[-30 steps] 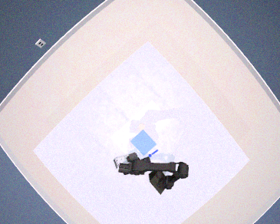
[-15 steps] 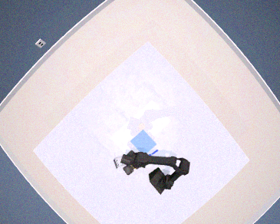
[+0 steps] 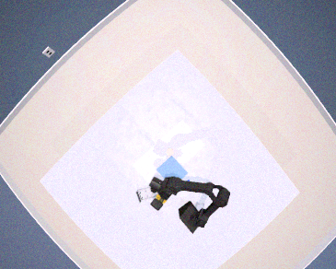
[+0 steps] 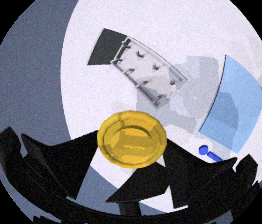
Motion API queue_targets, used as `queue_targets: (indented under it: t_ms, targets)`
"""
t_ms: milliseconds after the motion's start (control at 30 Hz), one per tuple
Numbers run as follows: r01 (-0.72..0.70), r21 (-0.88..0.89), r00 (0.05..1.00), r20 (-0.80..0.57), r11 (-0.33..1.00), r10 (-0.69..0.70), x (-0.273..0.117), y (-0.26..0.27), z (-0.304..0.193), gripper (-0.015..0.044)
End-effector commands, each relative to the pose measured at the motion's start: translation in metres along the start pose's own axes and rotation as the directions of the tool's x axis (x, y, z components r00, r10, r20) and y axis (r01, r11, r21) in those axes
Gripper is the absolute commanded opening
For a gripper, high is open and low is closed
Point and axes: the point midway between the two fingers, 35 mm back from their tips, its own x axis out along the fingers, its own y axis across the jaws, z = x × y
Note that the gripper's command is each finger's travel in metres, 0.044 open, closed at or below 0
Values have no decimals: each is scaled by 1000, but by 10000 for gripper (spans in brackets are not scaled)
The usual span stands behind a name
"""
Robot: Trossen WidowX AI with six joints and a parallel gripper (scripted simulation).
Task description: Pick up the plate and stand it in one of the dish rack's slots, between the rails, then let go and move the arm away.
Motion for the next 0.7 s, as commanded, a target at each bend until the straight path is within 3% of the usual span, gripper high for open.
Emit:
queue_targets:
  t_ms: [0,667]
  targets:
    - [-69,-75,998,4,995,69,8,-1,0,0]
    - [-291,-457,919,112,841,379,33,-10,8,0]
